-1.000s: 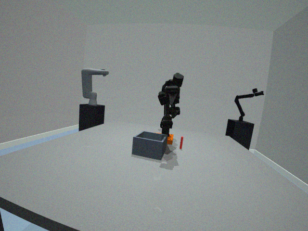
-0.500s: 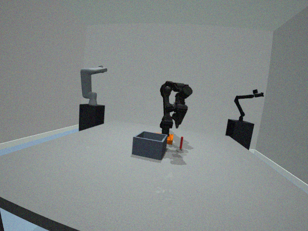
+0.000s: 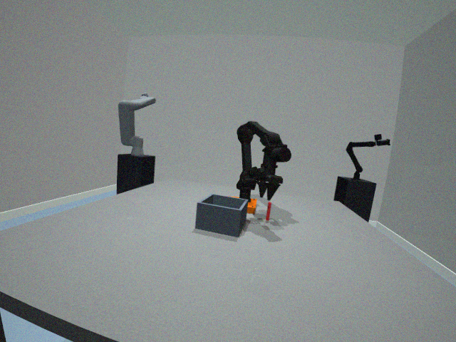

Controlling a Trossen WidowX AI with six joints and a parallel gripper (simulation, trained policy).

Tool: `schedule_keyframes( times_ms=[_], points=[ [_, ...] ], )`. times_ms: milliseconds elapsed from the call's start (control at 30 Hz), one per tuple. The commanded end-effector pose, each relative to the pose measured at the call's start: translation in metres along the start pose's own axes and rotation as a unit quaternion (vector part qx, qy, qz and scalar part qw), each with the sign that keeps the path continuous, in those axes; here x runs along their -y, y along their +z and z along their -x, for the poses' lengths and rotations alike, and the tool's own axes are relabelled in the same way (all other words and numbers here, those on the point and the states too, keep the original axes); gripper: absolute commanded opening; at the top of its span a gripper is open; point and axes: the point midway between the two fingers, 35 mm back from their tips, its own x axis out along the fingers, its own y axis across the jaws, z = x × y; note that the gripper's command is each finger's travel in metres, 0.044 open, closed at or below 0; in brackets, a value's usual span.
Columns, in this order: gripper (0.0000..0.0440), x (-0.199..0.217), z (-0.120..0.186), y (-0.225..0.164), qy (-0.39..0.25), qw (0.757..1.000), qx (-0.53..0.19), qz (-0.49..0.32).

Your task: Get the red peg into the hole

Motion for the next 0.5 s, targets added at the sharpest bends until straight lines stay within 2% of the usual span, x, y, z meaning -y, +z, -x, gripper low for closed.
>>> schedule_keyframes(
  times_ms=[0,367,467],
  points=[
    [0.0440,0.009,-0.017,-0.006,-0.016,1.000,-0.002,0.019],
    [0.0440,0.020,-0.064,-0.020,-0.011,0.999,-0.013,0.040],
    [0.0419,0.023,-0.074,-0.022,-0.012,0.999,-0.016,0.041]
  ],
)
